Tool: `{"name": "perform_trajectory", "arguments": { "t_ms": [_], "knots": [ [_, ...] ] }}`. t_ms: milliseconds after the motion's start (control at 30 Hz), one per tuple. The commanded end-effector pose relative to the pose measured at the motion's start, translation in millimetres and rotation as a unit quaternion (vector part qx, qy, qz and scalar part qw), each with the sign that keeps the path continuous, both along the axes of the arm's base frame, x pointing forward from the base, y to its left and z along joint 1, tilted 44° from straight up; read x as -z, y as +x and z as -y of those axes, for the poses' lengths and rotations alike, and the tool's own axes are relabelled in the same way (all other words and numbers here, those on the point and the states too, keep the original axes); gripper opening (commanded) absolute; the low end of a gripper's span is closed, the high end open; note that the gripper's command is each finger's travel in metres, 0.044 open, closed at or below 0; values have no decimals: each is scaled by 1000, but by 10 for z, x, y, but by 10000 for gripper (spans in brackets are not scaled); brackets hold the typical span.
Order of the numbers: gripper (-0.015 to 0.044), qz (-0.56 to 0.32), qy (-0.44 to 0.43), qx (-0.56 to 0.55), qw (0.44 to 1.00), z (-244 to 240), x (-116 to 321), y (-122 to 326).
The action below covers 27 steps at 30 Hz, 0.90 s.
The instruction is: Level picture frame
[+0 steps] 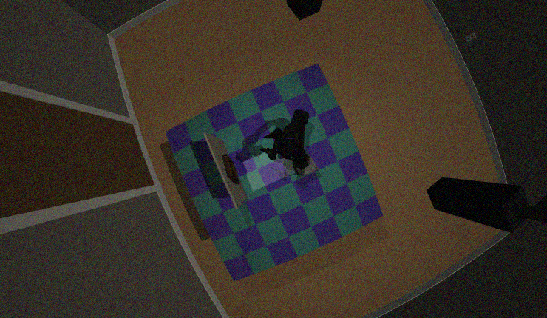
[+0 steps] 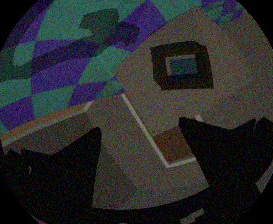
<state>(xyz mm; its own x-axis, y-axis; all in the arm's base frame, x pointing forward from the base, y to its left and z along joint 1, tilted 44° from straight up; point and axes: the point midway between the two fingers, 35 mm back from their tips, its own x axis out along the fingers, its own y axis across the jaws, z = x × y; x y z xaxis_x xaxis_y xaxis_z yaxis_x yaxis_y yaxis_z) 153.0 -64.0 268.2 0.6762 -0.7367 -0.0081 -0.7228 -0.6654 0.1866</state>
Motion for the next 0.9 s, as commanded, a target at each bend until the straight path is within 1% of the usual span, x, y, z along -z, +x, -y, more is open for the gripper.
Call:
{"name": "perform_trajectory", "arguments": {
  "t_ms": [0, 33, 67, 133, 167, 233, 333, 400, 467, 600, 733, 833, 867],
  "knots": [
    [374, -2, 9, 1, 1000, 2, 23, 4],
    [347, -5, 36, 4, 999, 8, 89, 14],
    [321, 15, 87, 12, 996, 23, 167, 17],
    [269, 91, 206, 34, 974, 57, 302, 14],
    [260, 129, 262, 47, 955, 67, 364, 15],
    [260, 207, 369, 73, 903, 76, 476, 24],
    [260, 320, 510, 111, 790, 66, 610, 56],
    [260, 390, 588, 135, 695, 49, 674, 89],
    [260, 452, 654, 156, 587, 27, 716, 130],
    [260, 544, 743, 188, 341, -22, 733, 228],
    [260, 586, 780, 204, 79, -65, 663, 330],
    [260, 581, 779, 207, -114, -90, 561, 396],
    [260, 573, 776, 205, -167, -98, 519, 414]
  ]
}}
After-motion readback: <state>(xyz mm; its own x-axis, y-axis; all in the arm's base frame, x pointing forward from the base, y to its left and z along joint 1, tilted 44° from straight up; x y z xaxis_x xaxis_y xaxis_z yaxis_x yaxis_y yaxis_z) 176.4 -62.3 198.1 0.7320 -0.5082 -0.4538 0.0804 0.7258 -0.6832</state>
